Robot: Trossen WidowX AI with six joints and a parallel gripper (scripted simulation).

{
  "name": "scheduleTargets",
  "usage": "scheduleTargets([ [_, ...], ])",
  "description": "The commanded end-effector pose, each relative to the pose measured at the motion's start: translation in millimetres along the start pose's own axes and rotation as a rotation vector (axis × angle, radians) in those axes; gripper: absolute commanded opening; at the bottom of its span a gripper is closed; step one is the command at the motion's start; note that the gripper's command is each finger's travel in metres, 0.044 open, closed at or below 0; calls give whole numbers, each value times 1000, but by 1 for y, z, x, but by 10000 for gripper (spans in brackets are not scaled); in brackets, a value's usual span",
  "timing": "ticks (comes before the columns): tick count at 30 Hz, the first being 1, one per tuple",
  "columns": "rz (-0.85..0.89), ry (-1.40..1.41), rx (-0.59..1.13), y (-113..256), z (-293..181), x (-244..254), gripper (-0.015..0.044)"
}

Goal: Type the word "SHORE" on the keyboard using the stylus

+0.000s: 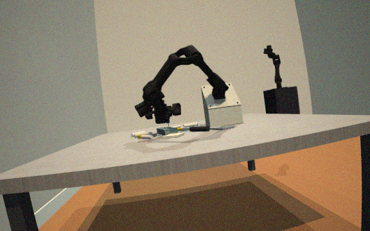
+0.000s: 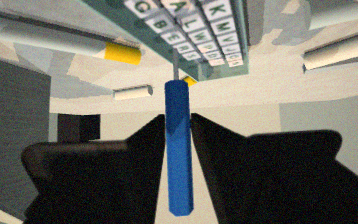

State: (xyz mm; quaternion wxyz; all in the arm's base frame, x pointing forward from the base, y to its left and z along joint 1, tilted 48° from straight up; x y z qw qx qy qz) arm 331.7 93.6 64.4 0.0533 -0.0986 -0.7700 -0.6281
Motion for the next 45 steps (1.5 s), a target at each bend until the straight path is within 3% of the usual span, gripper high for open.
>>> scheduleTargets([
  [1,3,-5,-4,-2,2,0,81],
  [37,3,-5,-4,-6,9,-1,81],
  [45,2,-5,-3,11,-20,1,81],
])
Point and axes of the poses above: the point midway between the two fingers, 35 mm back from their tips, its own y axis back along the fingers, its own x axis across the jaws, z = x × y, the point moved 9 cm from there along y, back along the fingers, and after that the axes turned 5 degrees about y, right-handed, at the moved point
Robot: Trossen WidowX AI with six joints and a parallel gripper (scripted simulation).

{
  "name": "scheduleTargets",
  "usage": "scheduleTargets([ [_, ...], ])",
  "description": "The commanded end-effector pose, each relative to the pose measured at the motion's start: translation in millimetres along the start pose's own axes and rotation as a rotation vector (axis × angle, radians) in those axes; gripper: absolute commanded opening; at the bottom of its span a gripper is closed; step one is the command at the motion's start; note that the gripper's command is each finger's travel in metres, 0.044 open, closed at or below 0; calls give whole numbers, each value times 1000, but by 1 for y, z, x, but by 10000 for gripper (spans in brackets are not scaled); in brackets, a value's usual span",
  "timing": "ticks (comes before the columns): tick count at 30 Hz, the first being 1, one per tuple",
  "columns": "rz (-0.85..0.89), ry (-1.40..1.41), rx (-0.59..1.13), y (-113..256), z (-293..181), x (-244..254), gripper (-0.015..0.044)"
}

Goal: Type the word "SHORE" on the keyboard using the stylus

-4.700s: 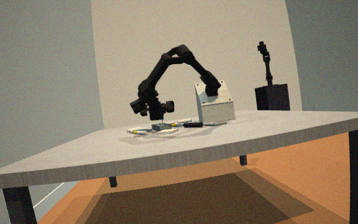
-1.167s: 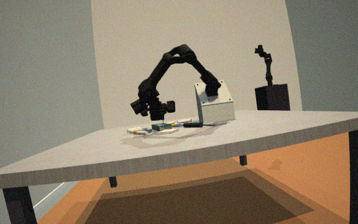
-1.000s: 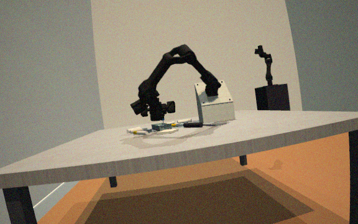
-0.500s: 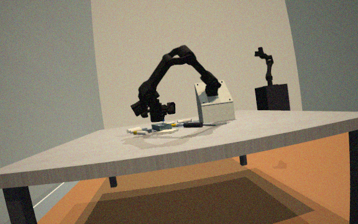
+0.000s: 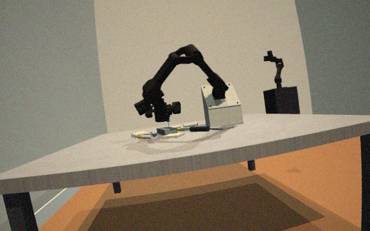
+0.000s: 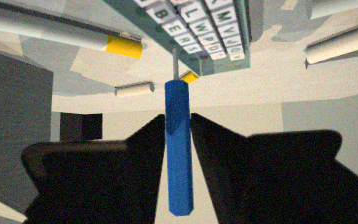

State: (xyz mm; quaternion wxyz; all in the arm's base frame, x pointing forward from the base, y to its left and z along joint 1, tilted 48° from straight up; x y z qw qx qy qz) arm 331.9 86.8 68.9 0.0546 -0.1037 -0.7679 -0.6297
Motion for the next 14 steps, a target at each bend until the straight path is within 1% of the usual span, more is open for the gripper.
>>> scheduleTargets([
  [1,-7,-1,3,9,-15,2,81],
  [14,-7,-13,-3,8,-14,0,81],
])
Point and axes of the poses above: the point midway between the two fingers, 35 mm back from their tips, its own y axis back along the fingers, its own x axis across the jaws, z = x × y, the point moved 9 cm from there along y, back along the fingers, and after that the axes turned 5 degrees about y, right-handed, at the moved point
